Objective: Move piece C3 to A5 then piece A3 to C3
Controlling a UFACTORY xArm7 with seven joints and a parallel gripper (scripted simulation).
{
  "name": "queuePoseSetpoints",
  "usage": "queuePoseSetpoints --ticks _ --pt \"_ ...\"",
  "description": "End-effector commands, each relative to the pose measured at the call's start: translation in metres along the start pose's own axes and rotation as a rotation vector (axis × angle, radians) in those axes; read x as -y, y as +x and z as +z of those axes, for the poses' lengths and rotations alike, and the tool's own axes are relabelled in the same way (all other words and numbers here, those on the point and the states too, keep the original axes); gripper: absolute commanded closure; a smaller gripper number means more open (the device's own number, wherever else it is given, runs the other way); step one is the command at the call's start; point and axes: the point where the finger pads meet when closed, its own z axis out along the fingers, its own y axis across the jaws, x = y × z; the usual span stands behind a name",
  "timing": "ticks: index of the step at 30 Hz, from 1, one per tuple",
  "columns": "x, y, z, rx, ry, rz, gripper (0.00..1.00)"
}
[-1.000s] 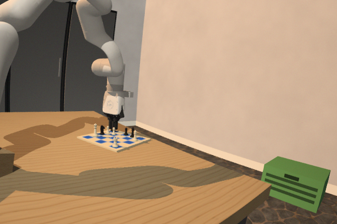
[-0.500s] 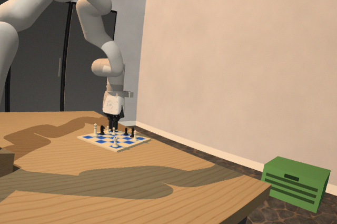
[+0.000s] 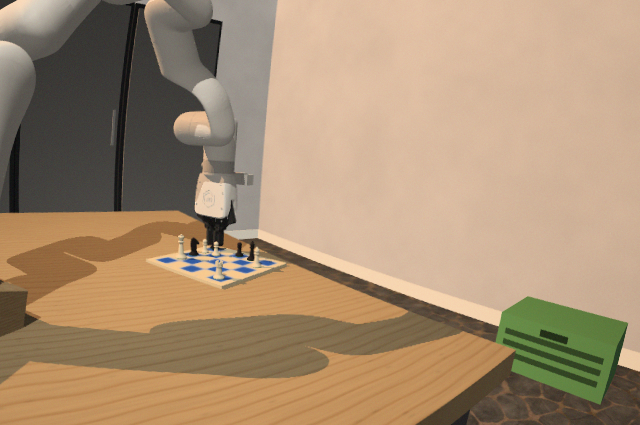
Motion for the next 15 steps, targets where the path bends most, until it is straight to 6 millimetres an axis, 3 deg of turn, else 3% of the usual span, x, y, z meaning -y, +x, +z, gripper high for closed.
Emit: queuePoseSetpoints --ticks 1,15 --pt "0.0001 0.0019 -0.001 -0.005 0.0 0.0 1.0" --pt "0.0001 0.0019 0.0007 -0.005 0.0 0.0 1.0"
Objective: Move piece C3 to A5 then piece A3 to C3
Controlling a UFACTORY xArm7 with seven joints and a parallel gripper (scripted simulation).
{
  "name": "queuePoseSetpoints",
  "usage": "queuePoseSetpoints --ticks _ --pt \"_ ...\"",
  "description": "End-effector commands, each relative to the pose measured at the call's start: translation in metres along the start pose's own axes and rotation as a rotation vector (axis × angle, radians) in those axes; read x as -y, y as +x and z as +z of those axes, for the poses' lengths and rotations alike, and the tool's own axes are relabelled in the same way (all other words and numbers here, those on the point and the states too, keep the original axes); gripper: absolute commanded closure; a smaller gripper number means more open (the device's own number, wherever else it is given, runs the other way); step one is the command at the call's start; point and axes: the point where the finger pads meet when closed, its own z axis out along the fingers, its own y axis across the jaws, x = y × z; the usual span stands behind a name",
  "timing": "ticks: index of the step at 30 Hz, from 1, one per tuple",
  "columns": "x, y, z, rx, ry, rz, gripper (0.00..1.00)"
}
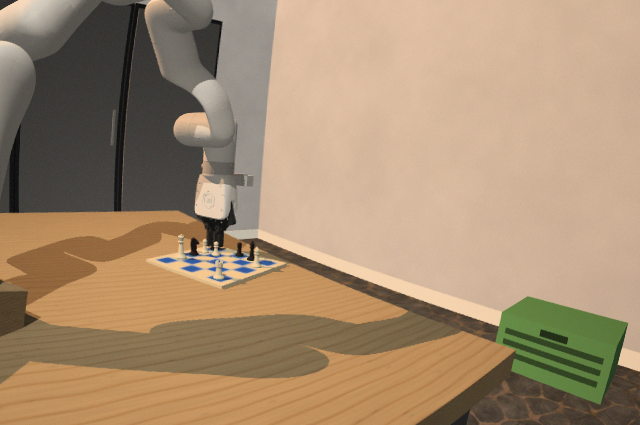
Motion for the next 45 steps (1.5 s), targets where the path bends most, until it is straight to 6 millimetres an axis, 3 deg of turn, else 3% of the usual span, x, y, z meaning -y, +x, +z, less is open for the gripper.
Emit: queuePoseSetpoints --ticks 1,34,35,37,38,40,41,43,44,45 --pt "0.0001 0.0019 -0.0019 -0.005 0.0 0.0 1.0" --pt "0.0001 0.0019 -0.0019 -0.005 0.0 0.0 1.0" --pt "0.0001 0.0019 -0.0019 -0.005 0.0 0.0 0.92" --pt "0.0001 0.0019 -0.0019 -0.005 0.0 0.0 0.92" --pt "0.0001 0.0019 -0.0019 -0.005 0.0 0.0 0.85" --pt "0.0001 0.0019 -0.0019 -0.005 0.0 0.0 0.85" --pt "0.0001 0.0019 -0.0019 -0.005 0.0 0.0 0.77" --pt "0.0001 0.0019 -0.0019 -0.005 0.0 0.0 0.77" --pt "0.0001 0.0019 -0.0019 -0.005 0.0 0.0 0.69" --pt "0.0001 0.0019 -0.0019 -0.005 0.0 0.0 0.69"
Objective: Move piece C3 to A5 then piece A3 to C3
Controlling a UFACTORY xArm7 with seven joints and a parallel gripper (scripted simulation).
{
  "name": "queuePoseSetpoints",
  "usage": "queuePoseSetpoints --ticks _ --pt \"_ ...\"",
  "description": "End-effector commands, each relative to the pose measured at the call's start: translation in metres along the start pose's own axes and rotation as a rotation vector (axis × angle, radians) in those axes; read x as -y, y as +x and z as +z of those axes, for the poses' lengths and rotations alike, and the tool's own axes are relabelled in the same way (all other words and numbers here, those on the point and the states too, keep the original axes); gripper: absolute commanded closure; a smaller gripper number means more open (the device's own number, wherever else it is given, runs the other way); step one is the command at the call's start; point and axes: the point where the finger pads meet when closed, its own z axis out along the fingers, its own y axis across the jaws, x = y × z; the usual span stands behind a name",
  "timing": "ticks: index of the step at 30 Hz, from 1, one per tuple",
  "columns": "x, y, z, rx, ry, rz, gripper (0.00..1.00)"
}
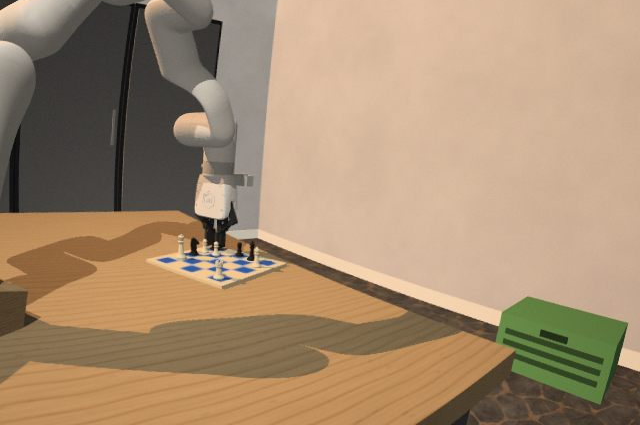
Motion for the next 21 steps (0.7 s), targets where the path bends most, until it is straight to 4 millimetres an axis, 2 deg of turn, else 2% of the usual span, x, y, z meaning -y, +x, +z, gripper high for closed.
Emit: queuePoseSetpoints --ticks 1,3,4,14,21 --pt "0.0001 0.0019 -0.0019 -0.005 0.0 0.0 0.69" --pt "0.0001 0.0019 -0.0019 -0.005 0.0 0.0 0.69" --pt "0.0001 0.0019 -0.0019 -0.005 0.0 0.0 0.61" --pt "0.0001 0.0019 -0.0022 -0.005 0.0 0.0 0.61" --pt "0.0001 0.0019 -0.0095 -0.005 0.0 0.0 0.61"
